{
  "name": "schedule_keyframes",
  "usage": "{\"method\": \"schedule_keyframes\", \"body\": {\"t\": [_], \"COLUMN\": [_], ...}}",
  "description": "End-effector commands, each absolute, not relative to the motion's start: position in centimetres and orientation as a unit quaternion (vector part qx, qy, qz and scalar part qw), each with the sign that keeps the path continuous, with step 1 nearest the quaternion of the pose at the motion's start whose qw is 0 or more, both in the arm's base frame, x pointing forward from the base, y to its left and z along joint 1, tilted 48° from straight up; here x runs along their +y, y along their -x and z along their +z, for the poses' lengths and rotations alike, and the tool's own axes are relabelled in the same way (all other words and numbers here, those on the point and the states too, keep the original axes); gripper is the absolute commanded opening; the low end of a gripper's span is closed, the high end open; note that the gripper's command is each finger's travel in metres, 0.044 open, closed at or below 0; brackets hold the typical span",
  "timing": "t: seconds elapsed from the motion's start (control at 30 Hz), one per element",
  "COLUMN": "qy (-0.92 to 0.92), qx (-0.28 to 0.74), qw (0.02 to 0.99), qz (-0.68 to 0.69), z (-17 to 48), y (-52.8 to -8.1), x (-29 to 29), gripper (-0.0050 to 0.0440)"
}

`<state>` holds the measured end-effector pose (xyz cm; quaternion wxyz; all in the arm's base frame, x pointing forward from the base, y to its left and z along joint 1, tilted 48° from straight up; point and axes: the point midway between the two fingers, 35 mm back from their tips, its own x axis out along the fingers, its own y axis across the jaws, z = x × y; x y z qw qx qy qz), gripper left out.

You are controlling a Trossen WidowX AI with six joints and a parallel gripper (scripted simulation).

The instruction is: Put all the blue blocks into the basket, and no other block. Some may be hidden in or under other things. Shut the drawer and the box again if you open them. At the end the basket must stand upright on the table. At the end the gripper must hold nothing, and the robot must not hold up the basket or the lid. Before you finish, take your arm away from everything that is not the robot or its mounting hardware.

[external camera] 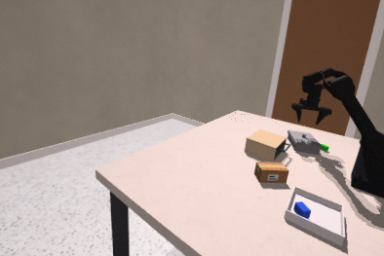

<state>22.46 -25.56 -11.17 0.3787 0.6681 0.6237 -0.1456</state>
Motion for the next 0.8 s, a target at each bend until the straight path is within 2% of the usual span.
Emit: {"method": "schedule_keyframes", "body": {"t": [0.0,0.77], "qy": [-0.666,-0.666], "qx": [0.626,0.626], "qw": [0.378,0.378], "qz": [-0.149,-0.149], "z": [-12.3,-16.4], "y": [-22.9,-24.0], "x": [-24.7,-20.2], "gripper": [0.0440,0.0440]}}
